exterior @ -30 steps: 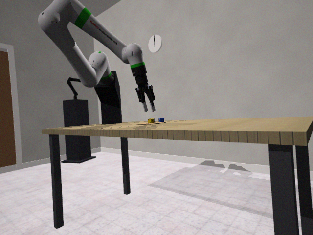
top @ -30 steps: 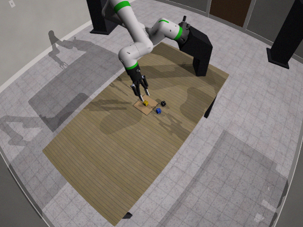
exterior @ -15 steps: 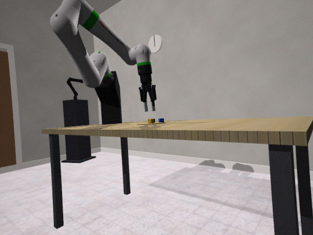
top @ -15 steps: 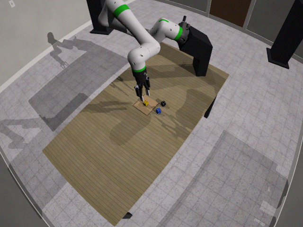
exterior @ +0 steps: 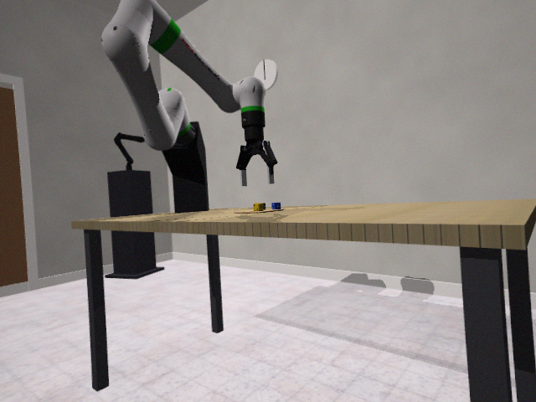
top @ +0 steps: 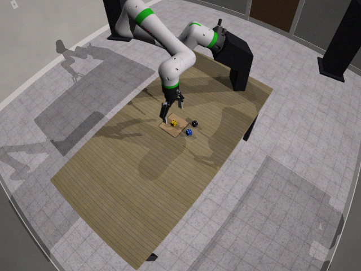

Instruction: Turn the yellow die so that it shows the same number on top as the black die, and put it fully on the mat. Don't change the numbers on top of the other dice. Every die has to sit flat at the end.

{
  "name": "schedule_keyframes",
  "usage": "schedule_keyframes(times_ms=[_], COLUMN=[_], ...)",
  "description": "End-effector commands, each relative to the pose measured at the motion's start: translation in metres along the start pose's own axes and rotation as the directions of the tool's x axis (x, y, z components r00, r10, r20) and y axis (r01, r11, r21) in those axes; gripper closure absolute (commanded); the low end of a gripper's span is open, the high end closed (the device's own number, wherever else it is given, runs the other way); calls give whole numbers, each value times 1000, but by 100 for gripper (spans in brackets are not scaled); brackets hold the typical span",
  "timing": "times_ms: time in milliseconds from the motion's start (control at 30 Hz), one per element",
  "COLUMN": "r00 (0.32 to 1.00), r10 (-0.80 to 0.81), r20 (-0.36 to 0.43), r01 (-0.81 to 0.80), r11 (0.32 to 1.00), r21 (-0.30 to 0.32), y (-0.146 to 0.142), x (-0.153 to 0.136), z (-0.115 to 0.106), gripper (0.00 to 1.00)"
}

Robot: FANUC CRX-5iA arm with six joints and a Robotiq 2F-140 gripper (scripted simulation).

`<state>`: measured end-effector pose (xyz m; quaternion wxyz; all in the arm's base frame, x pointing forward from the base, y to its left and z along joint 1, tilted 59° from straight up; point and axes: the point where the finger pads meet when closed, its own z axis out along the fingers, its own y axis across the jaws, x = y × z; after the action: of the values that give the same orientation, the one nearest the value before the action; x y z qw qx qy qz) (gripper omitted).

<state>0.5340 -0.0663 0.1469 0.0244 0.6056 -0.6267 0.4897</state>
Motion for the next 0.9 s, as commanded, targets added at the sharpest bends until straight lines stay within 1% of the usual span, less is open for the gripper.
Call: schedule_keyframes(times_ms=[0,267,367,467,533,867], r00=[1000,1000,1000,1000,1000,1000], r10=[0,0,0,0,0,0], r20=[0,0,0,0,0,0], r01=[0,0,0,0,0,0], r11=[1000,1000,1000,1000,1000,1000], r21=[0,0,0,0,0,0], y=[0,0,0,0,0,0], x=[0,0,0,0,0,0], z=[0,-1,-5,-13,-13,-61], gripper=[0,0,0,0,0,0])
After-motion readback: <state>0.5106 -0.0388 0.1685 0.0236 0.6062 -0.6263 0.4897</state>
